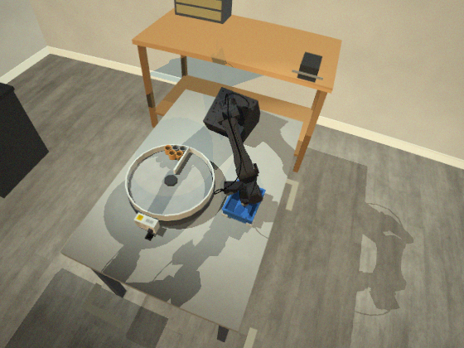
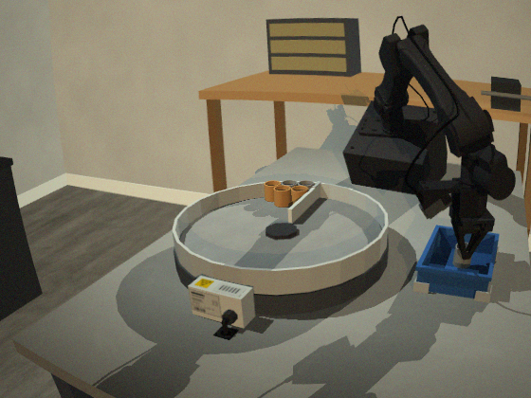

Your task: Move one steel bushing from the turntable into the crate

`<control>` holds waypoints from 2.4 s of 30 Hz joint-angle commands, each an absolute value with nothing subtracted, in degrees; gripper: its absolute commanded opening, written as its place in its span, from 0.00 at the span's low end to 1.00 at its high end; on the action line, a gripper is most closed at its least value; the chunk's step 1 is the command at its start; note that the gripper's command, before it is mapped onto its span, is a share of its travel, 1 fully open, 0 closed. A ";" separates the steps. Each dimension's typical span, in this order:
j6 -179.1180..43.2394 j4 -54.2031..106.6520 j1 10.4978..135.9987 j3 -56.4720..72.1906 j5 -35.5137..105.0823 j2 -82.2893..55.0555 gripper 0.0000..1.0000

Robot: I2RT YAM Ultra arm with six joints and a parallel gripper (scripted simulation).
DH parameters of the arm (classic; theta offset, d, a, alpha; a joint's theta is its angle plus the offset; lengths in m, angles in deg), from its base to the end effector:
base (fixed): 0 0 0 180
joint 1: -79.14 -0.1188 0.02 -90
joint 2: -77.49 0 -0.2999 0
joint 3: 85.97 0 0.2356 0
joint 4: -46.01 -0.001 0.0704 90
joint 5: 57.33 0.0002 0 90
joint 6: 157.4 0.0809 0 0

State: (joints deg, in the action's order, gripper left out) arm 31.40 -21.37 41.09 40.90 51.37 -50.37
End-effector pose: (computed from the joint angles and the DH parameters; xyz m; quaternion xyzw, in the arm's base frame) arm 0.4041 0.2846 0.2148 0.5164 0.8207 0.1135 0.2165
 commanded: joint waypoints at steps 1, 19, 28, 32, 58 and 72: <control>31.08 -21.16 40.86 40.71 51.46 -49.50 0.00; 30.31 -19.46 40.93 40.20 51.19 -48.47 0.00; 30.43 -20.45 41.00 39.74 51.20 -48.54 0.00; 30.43 -20.45 41.00 39.74 51.20 -48.54 0.00; 30.43 -20.40 41.00 39.75 51.20 -48.55 0.00; 30.42 -19.54 40.99 40.13 51.19 -50.70 0.00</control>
